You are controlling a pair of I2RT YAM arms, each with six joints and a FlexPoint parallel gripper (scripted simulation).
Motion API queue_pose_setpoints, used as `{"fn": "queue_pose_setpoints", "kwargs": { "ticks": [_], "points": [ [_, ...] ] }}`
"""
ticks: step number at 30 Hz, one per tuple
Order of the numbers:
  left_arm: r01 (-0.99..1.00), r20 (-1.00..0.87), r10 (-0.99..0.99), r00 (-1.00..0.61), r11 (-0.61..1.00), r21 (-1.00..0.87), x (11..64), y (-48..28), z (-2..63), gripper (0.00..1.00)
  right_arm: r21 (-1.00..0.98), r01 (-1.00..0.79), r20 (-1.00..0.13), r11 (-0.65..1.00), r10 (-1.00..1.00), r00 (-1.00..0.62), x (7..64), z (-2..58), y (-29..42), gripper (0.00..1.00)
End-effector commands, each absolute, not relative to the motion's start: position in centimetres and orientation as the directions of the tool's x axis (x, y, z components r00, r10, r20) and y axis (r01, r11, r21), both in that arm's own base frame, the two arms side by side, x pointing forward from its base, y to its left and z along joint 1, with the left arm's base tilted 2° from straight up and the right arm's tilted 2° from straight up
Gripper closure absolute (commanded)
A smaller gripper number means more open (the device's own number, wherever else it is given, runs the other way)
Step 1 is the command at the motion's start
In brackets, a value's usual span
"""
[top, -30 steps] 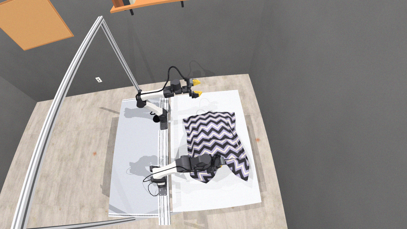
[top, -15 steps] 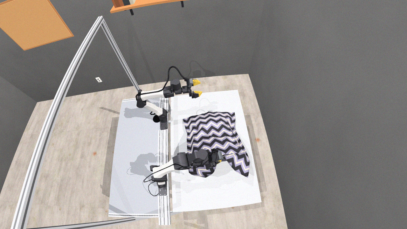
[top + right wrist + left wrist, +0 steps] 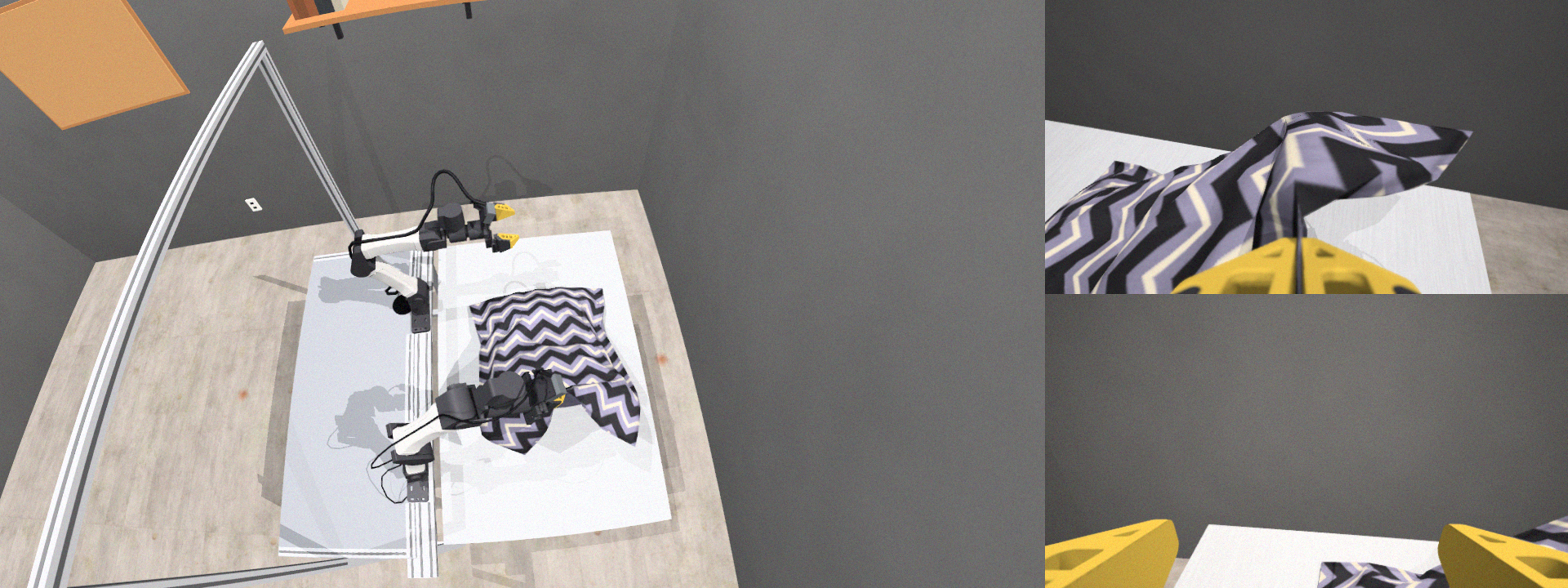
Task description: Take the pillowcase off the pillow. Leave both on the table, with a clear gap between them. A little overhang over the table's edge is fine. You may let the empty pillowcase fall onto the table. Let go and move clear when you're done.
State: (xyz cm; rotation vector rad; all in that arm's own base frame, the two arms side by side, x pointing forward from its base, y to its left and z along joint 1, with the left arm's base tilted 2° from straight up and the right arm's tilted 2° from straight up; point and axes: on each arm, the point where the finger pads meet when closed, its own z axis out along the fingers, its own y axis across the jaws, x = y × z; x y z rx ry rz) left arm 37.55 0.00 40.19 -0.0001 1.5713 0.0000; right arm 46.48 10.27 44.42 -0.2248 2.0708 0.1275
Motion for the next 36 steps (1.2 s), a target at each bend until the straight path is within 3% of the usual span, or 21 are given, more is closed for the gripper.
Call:
{"fn": "queue_pose_setpoints", "kwargs": {
  "ticks": [1,36],
  "points": [
    [0.011,-0.999,0.007,0.041,1.0,0.007,36.7,-0.5,42.1,0.0,-0.011,-0.217,-0.896,0.976,-0.106,-0.431,47.4,45.6,10.8,1.0],
    [0.011,-0.999,0.007,0.041,1.0,0.007,36.7,-0.5,42.1,0.0,-0.009,-0.218,-0.922,0.976,-0.092,-0.376,47.1,47.6,10.5,1.0]
  ]
}}
